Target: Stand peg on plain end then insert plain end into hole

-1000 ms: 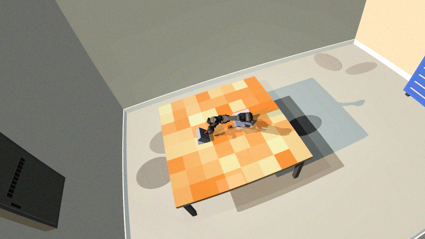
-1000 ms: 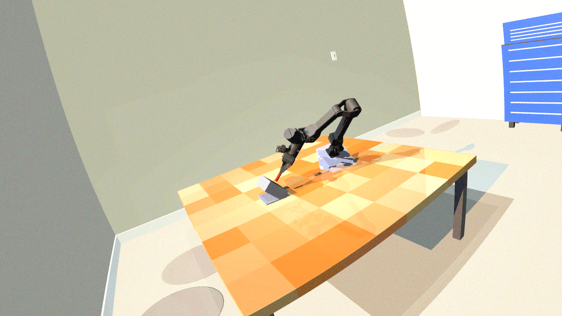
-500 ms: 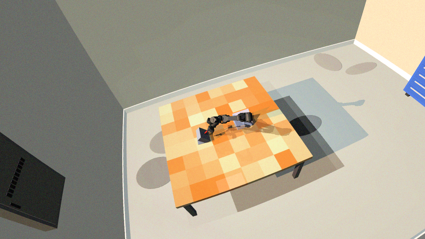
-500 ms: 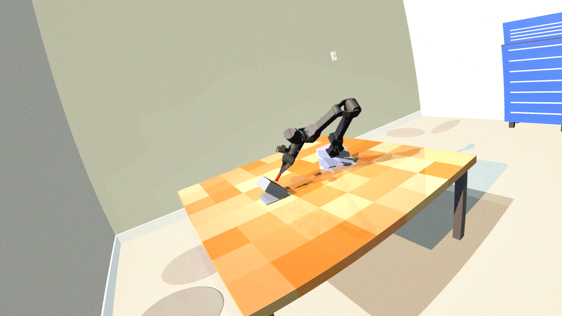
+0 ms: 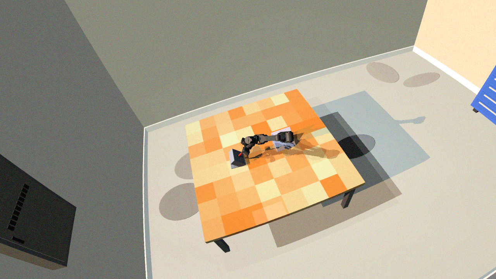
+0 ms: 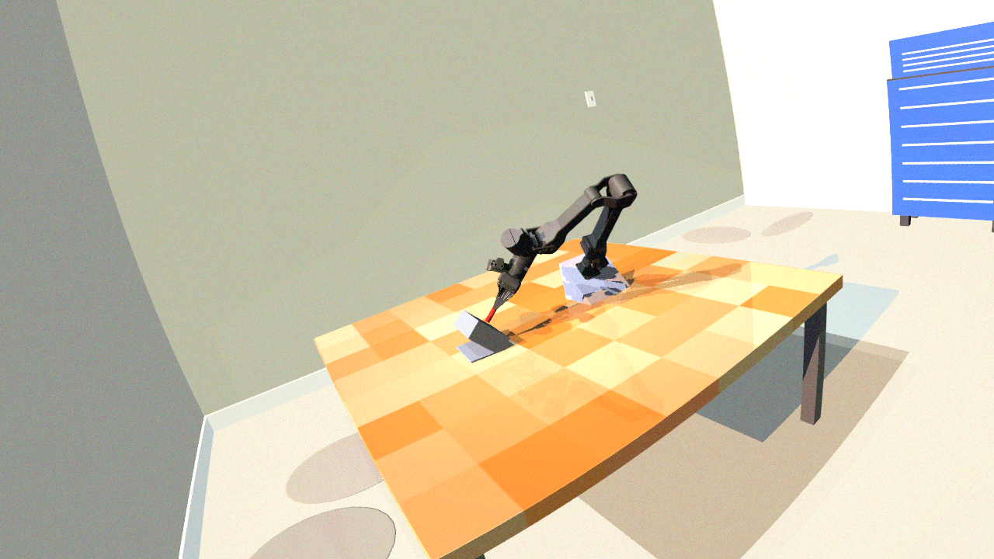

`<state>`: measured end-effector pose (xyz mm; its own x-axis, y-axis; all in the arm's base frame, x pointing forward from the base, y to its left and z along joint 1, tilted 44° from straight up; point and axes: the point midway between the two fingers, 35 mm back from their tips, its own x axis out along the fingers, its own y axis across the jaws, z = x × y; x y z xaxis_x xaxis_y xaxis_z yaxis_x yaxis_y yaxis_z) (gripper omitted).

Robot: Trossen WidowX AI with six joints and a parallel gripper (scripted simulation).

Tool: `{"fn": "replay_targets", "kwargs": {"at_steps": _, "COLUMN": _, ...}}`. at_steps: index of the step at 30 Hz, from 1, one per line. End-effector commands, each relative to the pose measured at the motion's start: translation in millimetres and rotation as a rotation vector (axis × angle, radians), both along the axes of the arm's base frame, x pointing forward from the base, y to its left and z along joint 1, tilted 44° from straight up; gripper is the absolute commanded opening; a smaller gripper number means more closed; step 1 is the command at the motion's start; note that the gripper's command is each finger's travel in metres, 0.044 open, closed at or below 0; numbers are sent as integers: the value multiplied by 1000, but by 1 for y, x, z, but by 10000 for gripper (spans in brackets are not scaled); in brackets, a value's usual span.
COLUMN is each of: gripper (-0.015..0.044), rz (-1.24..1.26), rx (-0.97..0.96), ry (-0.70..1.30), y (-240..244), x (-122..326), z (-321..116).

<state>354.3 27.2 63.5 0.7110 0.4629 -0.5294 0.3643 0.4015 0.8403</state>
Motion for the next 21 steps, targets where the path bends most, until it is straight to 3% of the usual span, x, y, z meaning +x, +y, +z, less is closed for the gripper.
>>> {"fn": "replay_targets", "kwargs": {"at_steps": 1, "gripper": 0, "rz": -5, "rx": 0, "ry": 4, "y": 0, "x": 2, "z": -3}}
{"fn": "replay_targets", "kwargs": {"at_steps": 21, "gripper": 0, "rz": -5, "rx": 0, "ry": 4, "y": 6, "x": 11, "z": -10}}
